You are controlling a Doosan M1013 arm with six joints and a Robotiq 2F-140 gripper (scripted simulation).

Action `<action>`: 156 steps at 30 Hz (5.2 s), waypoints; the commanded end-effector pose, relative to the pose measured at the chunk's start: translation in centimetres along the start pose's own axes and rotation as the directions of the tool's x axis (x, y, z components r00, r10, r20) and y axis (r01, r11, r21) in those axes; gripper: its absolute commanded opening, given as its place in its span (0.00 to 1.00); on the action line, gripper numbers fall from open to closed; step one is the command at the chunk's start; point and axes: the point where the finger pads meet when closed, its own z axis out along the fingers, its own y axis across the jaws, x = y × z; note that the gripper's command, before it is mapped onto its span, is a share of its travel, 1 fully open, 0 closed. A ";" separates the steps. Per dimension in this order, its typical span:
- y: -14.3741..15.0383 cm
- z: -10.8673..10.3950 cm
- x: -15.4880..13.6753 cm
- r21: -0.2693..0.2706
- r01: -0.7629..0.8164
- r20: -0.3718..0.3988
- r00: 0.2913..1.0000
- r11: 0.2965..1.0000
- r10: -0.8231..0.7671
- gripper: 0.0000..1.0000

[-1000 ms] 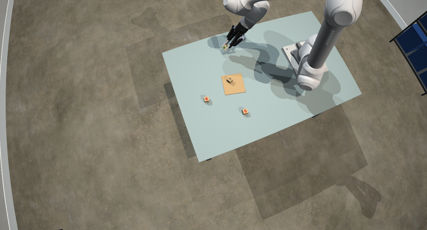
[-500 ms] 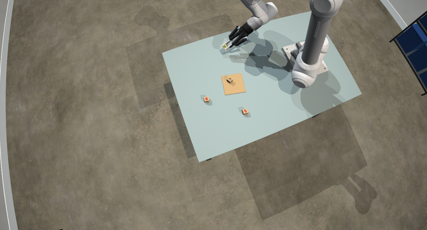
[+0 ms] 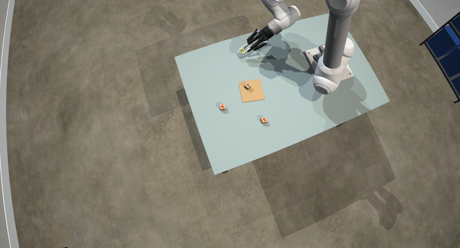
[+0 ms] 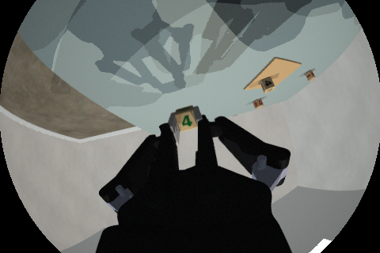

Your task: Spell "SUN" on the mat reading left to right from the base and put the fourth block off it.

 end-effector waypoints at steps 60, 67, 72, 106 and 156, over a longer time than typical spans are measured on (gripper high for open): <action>0.0 2.4 4.3 0.002 -0.007 0.002 1.000 1.000 0.007 0.18; 0.0 2.4 4.3 0.002 -0.007 0.002 1.000 1.000 0.007 0.23; 0.0 2.4 4.3 0.002 -0.007 0.002 1.000 1.000 0.007 0.28; 0.0 2.4 4.3 0.002 -0.007 0.002 1.000 1.000 0.007 0.28; 5.4 1.8 -1.9 -0.224 -0.056 -0.101 0.994 0.973 0.034 0.28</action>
